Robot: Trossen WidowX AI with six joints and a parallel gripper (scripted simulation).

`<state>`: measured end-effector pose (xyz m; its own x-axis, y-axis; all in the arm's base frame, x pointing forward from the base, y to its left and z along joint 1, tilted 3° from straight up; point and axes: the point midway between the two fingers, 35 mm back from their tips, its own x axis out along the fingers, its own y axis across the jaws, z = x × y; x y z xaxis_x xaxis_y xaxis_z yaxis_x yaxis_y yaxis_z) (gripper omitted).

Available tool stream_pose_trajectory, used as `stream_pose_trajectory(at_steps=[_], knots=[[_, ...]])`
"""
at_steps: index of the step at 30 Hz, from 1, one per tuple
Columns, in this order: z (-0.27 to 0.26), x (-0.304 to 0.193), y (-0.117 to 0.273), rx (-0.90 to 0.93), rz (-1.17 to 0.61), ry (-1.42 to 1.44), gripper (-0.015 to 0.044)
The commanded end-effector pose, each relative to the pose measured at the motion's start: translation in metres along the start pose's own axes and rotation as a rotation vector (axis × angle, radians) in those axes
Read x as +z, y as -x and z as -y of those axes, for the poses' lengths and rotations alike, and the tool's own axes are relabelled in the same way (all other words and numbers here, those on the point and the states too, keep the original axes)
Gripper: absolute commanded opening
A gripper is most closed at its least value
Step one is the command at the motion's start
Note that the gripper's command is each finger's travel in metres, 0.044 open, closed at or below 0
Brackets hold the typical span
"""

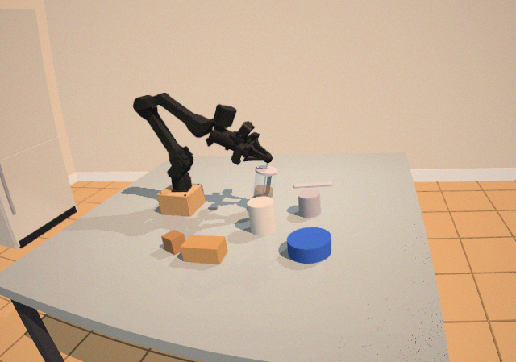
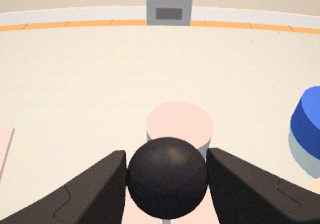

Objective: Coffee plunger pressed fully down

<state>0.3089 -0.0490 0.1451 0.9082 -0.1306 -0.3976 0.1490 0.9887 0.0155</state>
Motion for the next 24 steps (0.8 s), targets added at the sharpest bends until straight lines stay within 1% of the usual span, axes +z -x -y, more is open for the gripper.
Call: stream_pose_trajectory(at_steps=[1, 24], knots=[[0.0, -0.0119, -0.0043, -0.002, -0.046, -0.008, 0.0122], [-0.0001, -0.0078, -0.0081, -0.002, -0.045, -0.008, 0.0122]])
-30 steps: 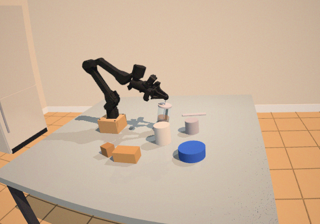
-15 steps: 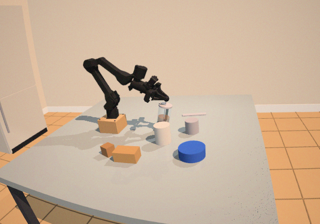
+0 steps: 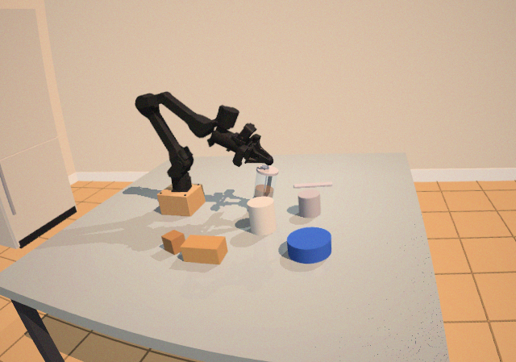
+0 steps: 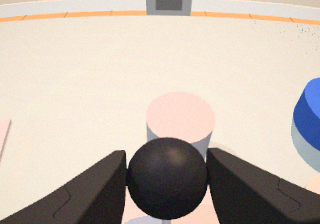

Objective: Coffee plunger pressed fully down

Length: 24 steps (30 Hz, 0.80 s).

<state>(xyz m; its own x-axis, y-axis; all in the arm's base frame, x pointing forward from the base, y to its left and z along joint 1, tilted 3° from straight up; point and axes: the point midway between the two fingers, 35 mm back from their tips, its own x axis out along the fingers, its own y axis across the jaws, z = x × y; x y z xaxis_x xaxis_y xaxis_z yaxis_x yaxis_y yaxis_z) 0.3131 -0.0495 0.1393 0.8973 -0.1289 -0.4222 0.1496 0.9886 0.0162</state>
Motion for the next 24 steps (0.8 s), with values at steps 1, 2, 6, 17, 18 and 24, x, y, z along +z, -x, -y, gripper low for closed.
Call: stream_pose_trajectory(at_steps=[1, 2, 6, 17, 18, 24], knots=[[0.0, -0.004, -0.0022, -0.001, -0.018, -0.007, 0.0122], [-0.0001, -0.0039, -0.0024, -0.001, -0.018, -0.007, 0.0122], [-0.0001, -0.0033, -0.0027, -0.001, -0.018, -0.007, 0.0122], [0.0, 0.0005, -0.0015, 0.0, -0.002, -0.001, 0.0122], [0.0, 0.0005, -0.0015, 0.0, -0.002, -0.001, 0.0122], [0.0, 0.0005, -0.0015, 0.0, -0.002, -0.001, 0.0279]])
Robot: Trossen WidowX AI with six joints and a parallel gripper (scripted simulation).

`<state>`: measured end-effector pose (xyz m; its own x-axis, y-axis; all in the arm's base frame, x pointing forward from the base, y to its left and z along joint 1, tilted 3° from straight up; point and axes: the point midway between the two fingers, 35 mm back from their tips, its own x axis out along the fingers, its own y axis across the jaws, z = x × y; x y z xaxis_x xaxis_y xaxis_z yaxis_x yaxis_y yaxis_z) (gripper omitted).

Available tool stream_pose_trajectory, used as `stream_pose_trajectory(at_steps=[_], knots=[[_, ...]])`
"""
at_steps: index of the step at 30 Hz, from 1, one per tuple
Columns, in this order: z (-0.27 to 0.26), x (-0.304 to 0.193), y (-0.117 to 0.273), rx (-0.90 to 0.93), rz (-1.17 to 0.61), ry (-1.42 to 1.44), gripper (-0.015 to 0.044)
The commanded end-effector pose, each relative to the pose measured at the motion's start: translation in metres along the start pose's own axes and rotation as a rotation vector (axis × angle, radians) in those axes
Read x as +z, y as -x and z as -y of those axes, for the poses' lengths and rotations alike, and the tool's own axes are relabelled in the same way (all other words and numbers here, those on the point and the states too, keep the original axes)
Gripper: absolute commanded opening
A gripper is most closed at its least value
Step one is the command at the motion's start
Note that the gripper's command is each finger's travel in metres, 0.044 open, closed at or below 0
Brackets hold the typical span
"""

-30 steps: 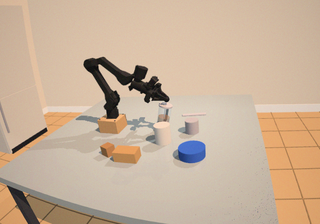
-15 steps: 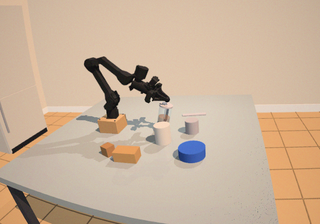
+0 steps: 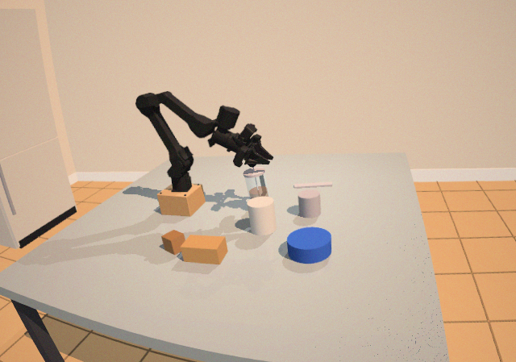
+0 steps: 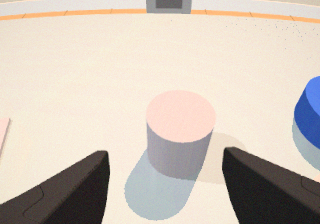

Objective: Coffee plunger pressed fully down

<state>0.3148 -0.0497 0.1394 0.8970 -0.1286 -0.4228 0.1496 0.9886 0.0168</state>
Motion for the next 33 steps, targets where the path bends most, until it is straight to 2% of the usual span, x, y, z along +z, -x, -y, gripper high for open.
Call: stream_pose_trajectory(at_steps=[1, 6, 16, 25, 33], knots=[[0.0, 0.0, 0.0, 0.0, -0.001, 0.0, 0.0305], [0.0, 0.0, 0.0, 0.0, -0.001, 0.0, 0.0437], [-0.001, 0.012, 0.008, 0.007, 0.013, -0.005, 0.044], [0.003, 0.041, 0.085, -0.003, -0.021, -0.006, 0.044], [0.003, 0.039, 0.085, -0.003, -0.022, -0.007, 0.044]])
